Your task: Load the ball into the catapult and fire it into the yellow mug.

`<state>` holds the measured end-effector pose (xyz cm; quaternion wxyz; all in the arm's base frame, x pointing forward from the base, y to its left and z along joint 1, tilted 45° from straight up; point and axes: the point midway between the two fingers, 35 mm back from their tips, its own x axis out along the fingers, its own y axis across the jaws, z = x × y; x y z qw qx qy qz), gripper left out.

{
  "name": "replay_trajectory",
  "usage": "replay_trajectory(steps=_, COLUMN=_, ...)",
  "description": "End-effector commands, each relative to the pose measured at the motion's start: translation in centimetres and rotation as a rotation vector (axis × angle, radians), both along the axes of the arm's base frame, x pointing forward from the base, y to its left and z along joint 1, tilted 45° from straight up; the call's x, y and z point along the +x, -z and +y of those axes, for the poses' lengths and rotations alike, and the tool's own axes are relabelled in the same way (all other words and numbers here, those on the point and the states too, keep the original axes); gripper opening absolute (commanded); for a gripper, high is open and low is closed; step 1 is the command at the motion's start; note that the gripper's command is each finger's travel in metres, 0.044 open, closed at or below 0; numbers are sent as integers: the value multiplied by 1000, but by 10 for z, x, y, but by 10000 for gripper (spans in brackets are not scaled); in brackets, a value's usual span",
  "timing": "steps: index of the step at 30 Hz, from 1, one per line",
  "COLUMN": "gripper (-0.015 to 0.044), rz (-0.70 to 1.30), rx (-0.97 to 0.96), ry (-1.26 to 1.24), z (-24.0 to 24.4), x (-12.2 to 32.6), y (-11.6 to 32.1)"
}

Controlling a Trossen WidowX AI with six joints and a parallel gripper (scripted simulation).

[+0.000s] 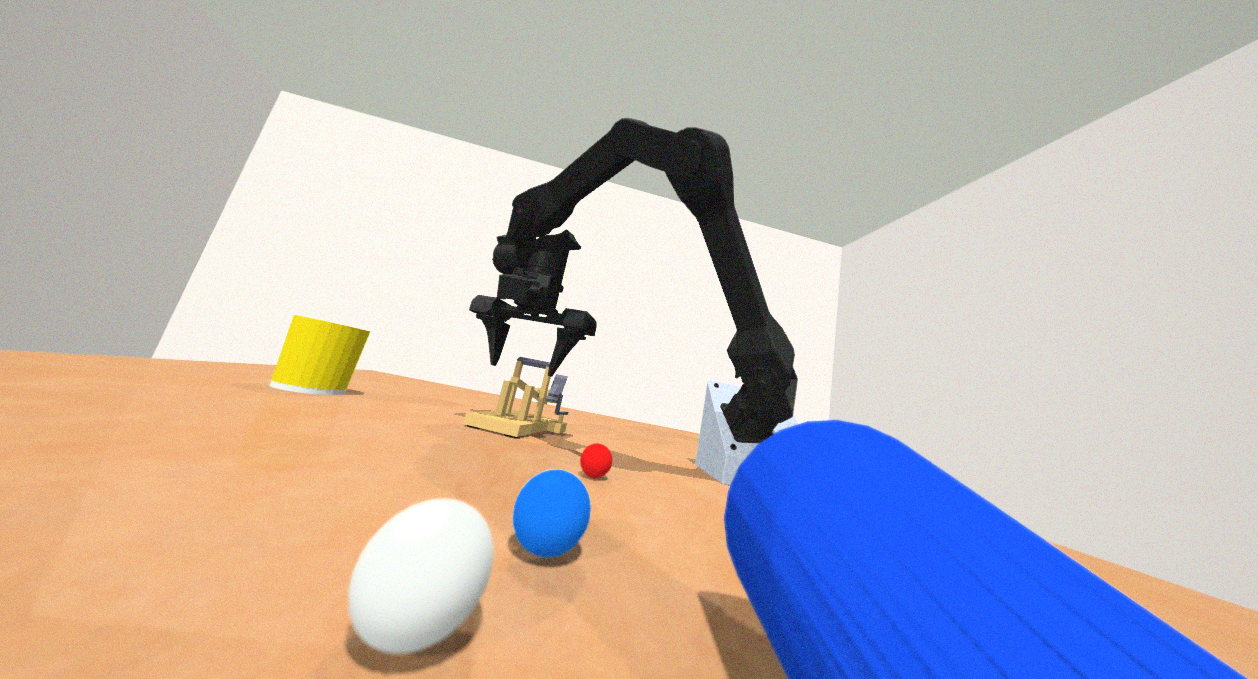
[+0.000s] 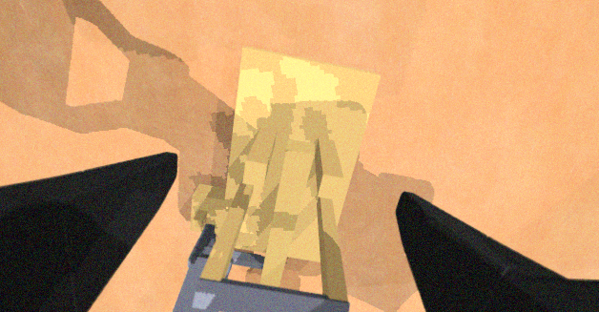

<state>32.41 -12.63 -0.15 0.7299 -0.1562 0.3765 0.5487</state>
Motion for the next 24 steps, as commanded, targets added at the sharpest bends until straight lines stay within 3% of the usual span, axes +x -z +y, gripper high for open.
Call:
replay_trajectory(steps=1, gripper=440, rz=0, rx=6, ry=17, z=2, x=0, y=5)
replay_trajectory(steps=24, gripper=440, rz=0, rx=6, ry=17, z=26, x=6, y=31)
